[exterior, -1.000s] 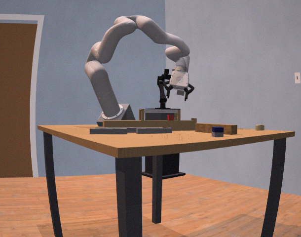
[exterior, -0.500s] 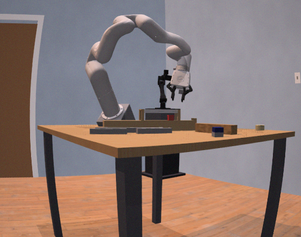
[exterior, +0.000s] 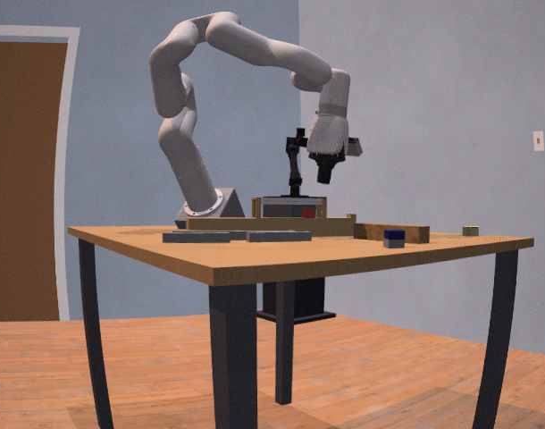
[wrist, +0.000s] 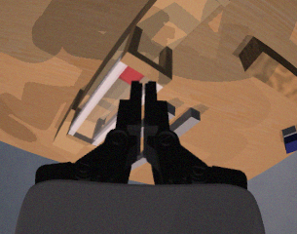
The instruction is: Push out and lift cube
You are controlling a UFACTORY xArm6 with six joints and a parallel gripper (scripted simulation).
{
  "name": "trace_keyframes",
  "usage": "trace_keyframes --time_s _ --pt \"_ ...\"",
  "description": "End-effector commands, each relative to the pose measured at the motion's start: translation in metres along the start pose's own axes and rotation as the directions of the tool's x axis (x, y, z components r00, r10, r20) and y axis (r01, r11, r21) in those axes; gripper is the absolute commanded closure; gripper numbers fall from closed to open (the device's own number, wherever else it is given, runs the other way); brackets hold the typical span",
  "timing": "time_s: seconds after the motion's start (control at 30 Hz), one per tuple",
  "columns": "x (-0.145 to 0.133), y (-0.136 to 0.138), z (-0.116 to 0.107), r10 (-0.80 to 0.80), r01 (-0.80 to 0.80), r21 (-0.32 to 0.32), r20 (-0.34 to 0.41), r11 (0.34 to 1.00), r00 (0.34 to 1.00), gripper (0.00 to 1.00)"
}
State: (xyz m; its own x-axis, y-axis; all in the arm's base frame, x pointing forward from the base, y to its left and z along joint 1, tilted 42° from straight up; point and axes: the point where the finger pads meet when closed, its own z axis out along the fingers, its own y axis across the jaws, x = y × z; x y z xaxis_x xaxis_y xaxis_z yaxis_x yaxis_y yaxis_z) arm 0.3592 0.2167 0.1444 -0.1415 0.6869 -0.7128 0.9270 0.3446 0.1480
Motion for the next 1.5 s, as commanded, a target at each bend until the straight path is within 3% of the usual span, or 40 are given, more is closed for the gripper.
trace_keyframes --time_s 0.0,0.07,0.3,0.37,0.43,1.23,1.27,1.47 --pt "-0.061 0.028 0.008 0.171 -0.173 -0.01 -0.091 0.985 0.981 1.0" --pt "-0.089 0.039 0.012 0.171 -0.173 -0.01 -0.091 0.985 0.981 1.0" --pt "-0.195 0.047 0.029 0.397 -0.404 -0.025 -0.141 0.915 0.907 1.0" --pt "-0.195 0.047 0.029 0.397 -0.404 -0.025 -0.141 0.915 0.907 1.0" --pt "-0.216 0.046 0.032 0.435 -0.443 -0.03 -0.146 0.896 0.889 1.0" --pt "-0.219 0.046 0.033 0.442 -0.45 -0.03 -0.147 0.892 0.885 1.0" --pt "-0.219 0.046 0.033 0.442 -0.45 -0.03 -0.147 0.892 0.885 0.62" --pt "-0.219 0.046 0.033 0.442 -0.45 -0.03 -0.147 0.892 0.885 0.62"
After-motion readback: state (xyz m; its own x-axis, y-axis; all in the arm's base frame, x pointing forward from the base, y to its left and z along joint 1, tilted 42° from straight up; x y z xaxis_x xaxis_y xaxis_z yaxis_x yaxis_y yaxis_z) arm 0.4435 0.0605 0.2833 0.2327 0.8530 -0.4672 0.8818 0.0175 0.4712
